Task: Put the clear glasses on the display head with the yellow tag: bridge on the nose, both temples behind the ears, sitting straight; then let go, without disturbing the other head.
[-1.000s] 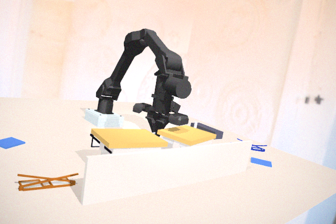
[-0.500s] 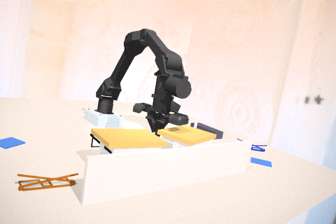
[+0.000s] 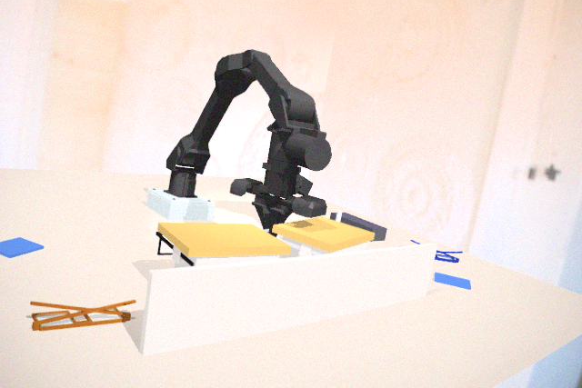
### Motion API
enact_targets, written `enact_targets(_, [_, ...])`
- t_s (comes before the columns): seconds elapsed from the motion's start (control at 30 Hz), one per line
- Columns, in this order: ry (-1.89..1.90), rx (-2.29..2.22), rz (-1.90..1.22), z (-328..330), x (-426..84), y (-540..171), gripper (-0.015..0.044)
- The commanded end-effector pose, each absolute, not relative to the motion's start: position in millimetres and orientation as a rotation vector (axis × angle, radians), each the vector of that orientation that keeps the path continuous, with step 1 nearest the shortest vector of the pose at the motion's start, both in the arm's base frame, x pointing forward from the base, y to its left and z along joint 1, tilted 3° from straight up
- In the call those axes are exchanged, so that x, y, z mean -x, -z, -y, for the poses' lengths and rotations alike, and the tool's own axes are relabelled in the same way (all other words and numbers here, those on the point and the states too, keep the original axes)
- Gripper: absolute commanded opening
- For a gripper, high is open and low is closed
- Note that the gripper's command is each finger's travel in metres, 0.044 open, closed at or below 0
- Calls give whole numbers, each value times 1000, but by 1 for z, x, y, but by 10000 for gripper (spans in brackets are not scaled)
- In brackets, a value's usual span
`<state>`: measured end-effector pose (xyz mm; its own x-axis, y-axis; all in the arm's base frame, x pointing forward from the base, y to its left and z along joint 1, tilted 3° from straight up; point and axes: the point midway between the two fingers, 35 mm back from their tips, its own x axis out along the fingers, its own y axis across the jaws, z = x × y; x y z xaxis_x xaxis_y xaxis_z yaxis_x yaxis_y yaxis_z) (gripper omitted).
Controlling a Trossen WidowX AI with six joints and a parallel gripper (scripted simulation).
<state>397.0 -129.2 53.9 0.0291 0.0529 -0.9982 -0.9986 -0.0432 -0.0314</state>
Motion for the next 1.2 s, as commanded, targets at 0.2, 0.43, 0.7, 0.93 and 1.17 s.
enact_targets(0.2, [-1246, 1212, -1127, 129, -397, -52, 0])
enact_targets(0.43, [-1246, 1212, -1127, 129, -397, -52, 0])
enact_targets(0.7, [-1243, 1217, -1127, 129, -397, -54, 107])
enact_targets(0.93, [-1242, 1219, -1131, 130, -397, -60, 107])
enact_targets(1.17, [-1239, 1226, -1147, 131, -395, -85, 107])
